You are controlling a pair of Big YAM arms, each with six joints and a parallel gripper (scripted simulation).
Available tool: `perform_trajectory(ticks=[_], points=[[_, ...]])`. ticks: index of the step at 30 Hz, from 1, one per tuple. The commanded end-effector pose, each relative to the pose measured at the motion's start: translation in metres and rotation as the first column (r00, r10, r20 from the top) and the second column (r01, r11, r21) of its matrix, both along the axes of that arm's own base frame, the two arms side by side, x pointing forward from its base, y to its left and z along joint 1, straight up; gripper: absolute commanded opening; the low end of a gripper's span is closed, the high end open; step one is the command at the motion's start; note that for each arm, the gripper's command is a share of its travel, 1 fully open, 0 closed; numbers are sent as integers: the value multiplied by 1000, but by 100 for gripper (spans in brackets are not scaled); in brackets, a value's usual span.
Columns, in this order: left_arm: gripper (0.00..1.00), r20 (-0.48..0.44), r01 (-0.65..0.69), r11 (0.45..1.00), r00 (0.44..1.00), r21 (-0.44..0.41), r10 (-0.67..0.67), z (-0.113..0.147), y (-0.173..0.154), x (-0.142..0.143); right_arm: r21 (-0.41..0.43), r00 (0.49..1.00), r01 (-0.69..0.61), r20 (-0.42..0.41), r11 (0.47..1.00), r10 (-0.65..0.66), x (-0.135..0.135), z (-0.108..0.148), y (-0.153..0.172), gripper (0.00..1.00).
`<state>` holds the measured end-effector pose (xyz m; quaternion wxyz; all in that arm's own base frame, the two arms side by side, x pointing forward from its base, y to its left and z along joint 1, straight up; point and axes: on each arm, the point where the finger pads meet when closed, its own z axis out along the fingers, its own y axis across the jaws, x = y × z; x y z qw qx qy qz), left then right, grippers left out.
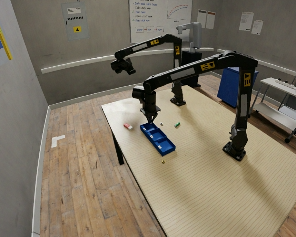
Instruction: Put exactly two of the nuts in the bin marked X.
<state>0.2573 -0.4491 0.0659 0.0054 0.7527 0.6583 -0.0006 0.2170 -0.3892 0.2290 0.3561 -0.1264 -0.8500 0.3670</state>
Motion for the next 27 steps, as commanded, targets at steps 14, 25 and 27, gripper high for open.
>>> perform_trajectory(ticks=[14,25,27], points=[[11,-7,2,1000,1000,8,-2,-39,0,4,-7,1000,11,8,1000,-11,-4,4,-3,100],[11,-2,0,1000,1000,0,0,-45,-3,9,-7,1000,11,8,1000,-11,-4,4,-3,100],[11,-4,-1,1000,1000,3,1,-43,0,8,-7,1000,11,8,1000,-11,-4,4,-3,100]])
